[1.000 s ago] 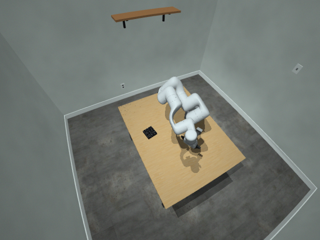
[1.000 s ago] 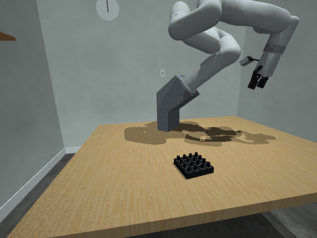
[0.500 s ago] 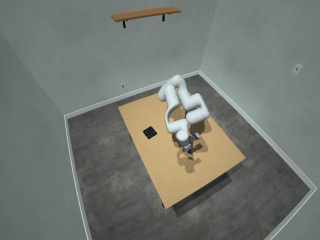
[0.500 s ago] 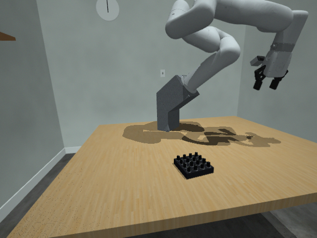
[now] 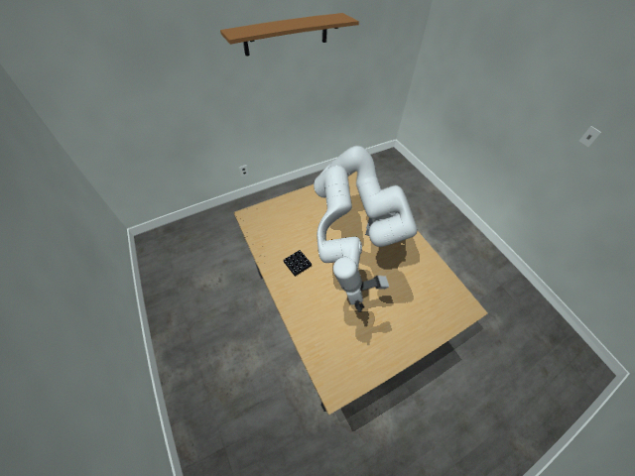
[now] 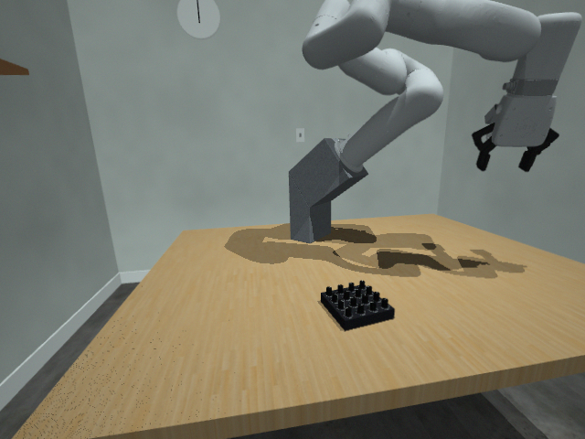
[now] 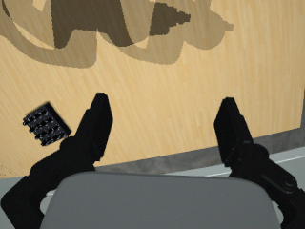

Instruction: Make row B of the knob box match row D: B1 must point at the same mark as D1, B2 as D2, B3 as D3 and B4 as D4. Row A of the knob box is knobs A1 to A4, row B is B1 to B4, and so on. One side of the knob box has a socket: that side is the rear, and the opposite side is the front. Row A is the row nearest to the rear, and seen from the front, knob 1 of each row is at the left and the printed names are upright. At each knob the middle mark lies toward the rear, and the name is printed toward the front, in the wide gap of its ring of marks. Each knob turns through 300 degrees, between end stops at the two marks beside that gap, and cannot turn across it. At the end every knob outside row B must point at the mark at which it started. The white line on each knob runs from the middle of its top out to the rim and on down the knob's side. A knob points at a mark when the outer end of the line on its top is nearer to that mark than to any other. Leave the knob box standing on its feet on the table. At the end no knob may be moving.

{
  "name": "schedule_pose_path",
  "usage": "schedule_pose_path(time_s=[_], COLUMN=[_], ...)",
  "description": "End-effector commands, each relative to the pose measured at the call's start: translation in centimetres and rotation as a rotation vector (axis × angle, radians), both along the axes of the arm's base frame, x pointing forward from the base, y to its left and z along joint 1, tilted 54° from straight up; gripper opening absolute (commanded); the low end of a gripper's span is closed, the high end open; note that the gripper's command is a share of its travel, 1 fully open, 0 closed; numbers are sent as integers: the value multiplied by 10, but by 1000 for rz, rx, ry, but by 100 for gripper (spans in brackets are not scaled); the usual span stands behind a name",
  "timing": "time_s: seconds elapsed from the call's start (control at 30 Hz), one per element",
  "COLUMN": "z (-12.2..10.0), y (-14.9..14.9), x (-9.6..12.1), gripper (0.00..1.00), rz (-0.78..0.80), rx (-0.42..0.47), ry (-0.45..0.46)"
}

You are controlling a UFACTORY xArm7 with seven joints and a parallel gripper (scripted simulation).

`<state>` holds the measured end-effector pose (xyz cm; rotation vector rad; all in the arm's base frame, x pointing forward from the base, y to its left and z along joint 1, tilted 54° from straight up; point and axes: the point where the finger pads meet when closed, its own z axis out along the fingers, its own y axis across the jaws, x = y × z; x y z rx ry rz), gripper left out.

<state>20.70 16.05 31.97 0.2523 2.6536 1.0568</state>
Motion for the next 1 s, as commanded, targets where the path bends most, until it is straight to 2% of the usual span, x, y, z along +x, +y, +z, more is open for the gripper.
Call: schedule_pose_path(time_s=[0.0,0.27,0.37,0.4,0.57,0.6,0.77,0.8,0.97], z=[5,8,8,8,7,6,4,2,0], y=[-3,-15,-16,-21,-25,-30,-34,-41,-45], x=[18,49,52,62,70,81,89,101,109], gripper=[100,100,100,100,100,100,100,100,100], rz=[-81,-229,-244,-291,-330,-381,-419,-473,-509], rx=[65,178,190,225,254,291,318,358,383], ry=[68,199,212,254,289,335,368,417,449])
